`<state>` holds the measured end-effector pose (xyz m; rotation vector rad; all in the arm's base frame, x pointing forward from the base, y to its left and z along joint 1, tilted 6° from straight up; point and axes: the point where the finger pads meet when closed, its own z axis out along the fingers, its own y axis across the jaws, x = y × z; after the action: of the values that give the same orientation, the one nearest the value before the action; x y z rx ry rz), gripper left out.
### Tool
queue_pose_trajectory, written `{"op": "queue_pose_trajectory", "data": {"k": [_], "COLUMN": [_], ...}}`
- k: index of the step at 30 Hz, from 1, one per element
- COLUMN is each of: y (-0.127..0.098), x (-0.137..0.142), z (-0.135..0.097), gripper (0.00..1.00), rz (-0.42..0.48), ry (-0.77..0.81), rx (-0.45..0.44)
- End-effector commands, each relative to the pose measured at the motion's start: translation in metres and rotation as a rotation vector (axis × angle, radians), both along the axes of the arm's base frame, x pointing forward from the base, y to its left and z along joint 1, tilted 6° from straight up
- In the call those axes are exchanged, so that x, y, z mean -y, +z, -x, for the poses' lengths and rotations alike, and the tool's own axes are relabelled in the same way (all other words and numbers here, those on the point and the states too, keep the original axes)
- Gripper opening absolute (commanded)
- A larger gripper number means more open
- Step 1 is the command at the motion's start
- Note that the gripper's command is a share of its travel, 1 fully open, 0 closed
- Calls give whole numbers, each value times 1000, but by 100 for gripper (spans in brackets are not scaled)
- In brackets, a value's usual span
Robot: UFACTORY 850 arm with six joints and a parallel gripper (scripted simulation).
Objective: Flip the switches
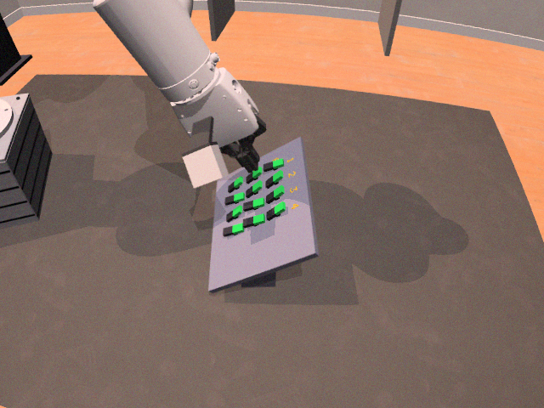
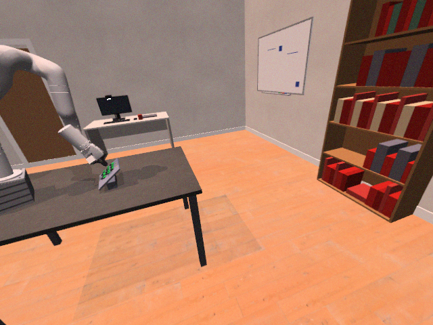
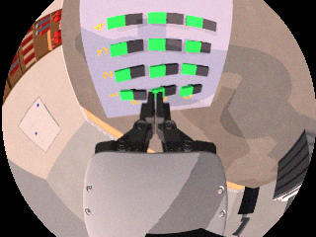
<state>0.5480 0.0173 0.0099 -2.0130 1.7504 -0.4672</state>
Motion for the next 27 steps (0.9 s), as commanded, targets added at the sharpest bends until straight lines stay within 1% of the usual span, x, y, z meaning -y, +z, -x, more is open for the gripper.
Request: {"op": "queue_pose_trajectory", "data": {"k": [1,5,27], "y": [-4,-8,-13], "x": [-1,-1,-2], "z": [-4,-6,-9], "gripper": [0,0,0], "rz": [0,0,0], "ry": [0,0,0], "rx": [2,2,2]}}
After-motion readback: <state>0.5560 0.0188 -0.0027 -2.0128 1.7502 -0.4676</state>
